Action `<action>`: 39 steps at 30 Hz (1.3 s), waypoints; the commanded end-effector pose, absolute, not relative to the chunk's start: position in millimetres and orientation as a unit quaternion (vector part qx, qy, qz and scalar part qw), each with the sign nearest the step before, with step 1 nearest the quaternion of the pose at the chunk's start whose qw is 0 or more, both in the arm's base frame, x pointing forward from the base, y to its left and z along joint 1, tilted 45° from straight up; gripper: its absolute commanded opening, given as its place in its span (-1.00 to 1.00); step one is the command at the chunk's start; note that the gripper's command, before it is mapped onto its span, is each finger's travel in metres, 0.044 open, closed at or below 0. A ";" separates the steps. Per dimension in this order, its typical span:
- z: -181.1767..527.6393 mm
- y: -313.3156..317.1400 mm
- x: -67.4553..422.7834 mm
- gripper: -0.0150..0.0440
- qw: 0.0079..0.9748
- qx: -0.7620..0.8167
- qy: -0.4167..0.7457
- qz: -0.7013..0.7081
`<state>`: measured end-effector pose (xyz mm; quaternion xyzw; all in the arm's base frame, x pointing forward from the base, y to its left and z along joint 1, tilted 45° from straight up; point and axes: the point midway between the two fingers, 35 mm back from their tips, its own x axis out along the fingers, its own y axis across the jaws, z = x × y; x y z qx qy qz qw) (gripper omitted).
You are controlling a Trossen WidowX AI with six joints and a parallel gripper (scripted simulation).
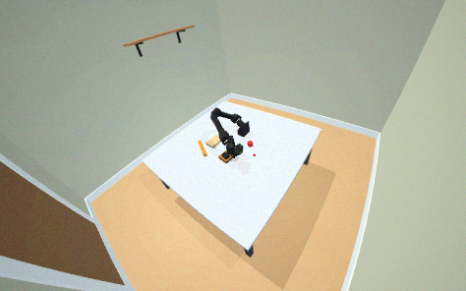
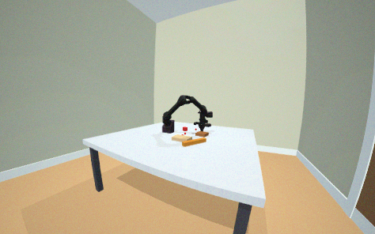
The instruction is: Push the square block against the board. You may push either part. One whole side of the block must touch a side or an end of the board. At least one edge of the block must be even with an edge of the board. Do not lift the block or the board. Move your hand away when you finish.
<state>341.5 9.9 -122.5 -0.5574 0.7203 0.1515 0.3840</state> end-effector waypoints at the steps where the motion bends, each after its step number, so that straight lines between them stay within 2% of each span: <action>1: -118.1 -0.3 337.4 -0.49 0.378 -0.557 0.724 0.151; 39: -152.1 31.5 357.4 -0.49 0.379 -0.557 0.724 0.150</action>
